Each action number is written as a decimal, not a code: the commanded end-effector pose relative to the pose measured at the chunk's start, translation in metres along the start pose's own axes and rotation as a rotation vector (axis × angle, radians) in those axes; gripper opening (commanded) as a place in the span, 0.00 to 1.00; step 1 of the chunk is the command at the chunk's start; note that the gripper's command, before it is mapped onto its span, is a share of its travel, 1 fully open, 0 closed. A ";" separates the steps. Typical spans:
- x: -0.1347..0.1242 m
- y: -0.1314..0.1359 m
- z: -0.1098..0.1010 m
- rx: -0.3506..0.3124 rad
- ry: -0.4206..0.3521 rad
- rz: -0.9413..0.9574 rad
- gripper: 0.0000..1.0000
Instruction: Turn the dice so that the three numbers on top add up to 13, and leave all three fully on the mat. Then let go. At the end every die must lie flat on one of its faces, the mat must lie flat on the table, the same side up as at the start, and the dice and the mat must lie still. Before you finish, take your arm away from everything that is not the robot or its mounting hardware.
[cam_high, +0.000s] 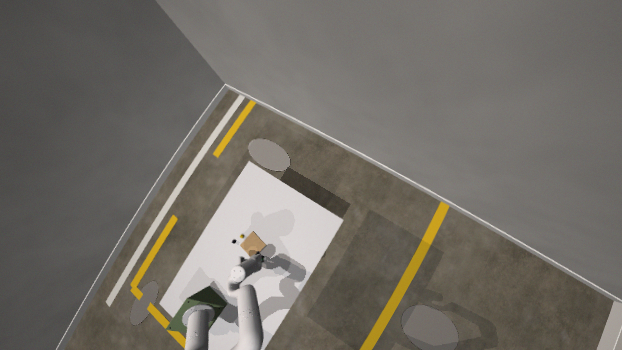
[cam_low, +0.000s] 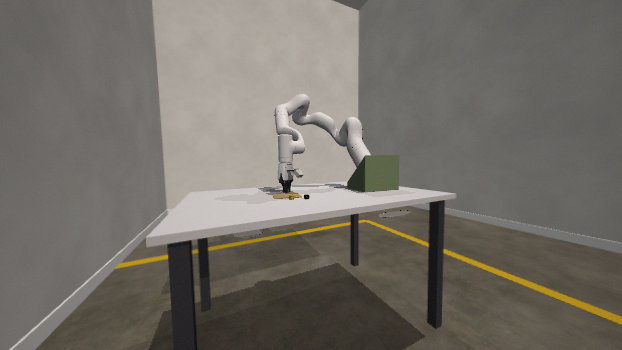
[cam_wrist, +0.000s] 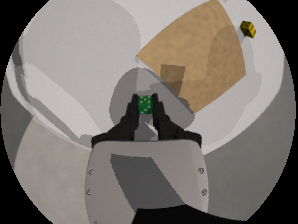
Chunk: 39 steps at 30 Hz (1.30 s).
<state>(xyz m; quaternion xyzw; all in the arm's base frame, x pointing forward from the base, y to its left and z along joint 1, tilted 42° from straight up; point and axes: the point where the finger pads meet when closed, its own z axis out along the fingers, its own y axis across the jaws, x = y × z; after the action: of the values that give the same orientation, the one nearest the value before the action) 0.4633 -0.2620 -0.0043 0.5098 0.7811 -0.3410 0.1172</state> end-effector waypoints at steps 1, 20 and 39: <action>0.000 0.001 -0.001 -0.001 -0.001 0.000 0.15; 0.000 0.001 -0.001 -0.001 -0.001 0.000 0.15; 0.000 0.000 -0.043 -0.001 -0.001 0.000 0.15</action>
<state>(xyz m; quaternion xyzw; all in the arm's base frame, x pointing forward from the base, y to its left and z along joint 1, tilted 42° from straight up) 0.4666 -0.2485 0.0107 0.5097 0.7812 -0.3409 0.1173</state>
